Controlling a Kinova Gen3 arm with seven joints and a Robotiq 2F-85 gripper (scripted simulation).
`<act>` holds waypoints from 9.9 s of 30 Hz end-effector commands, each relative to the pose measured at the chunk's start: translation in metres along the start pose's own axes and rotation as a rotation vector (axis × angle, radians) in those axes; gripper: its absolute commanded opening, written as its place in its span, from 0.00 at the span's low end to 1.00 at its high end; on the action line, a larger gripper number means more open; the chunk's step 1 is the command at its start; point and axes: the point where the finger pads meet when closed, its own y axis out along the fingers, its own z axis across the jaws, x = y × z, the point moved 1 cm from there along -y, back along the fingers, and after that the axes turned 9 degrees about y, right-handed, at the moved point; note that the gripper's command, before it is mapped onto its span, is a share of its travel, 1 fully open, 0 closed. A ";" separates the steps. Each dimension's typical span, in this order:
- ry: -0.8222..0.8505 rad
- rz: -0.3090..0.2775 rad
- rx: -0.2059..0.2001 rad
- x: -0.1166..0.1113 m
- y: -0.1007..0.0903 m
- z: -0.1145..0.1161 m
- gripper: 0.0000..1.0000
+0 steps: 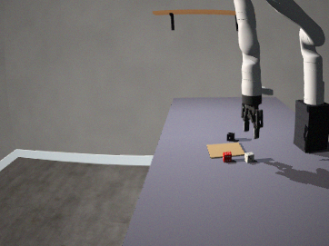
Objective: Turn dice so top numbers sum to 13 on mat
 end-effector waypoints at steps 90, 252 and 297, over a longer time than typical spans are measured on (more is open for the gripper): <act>0.000 -0.001 0.000 0.000 0.050 0.000 0.46; 0.000 -0.001 0.000 0.001 0.088 0.000 0.46; 0.000 -0.001 0.000 0.001 0.069 0.000 0.26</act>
